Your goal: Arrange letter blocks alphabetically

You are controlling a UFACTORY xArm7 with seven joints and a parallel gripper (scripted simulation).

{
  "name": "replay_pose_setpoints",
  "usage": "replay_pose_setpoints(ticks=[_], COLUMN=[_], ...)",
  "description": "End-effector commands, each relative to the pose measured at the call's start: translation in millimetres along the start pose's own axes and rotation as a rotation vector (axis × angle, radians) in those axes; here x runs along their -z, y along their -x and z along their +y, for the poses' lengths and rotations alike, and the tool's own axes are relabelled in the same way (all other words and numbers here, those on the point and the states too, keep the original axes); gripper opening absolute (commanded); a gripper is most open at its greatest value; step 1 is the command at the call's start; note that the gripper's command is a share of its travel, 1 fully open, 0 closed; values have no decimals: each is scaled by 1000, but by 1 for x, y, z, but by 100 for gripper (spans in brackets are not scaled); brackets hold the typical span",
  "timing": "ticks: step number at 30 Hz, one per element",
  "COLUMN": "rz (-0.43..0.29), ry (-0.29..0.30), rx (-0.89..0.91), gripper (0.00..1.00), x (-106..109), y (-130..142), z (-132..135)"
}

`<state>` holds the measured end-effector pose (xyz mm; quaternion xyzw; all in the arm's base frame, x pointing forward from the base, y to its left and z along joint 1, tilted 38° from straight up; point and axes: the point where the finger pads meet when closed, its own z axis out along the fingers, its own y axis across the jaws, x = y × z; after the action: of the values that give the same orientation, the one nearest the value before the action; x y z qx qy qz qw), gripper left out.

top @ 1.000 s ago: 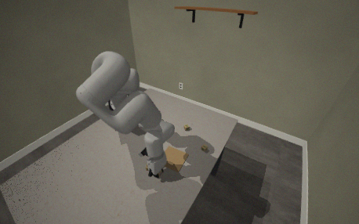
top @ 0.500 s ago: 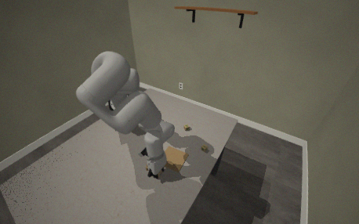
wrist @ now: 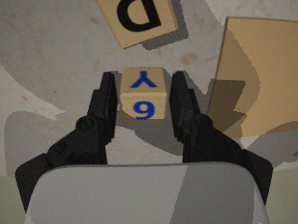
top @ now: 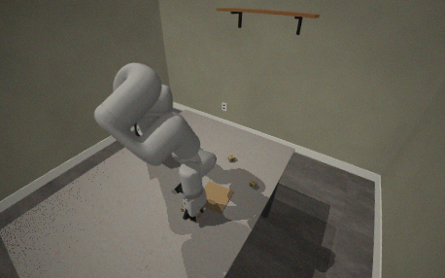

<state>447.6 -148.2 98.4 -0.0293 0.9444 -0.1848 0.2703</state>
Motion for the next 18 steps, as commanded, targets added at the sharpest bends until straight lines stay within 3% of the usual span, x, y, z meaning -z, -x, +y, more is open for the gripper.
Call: replay_pose_setpoints(ticks=[1,18], rz=[-2,-2], ry=[-1,-1], rx=[1,1], gripper=[47,47], x=[3,27], y=[1,1], z=[0,0])
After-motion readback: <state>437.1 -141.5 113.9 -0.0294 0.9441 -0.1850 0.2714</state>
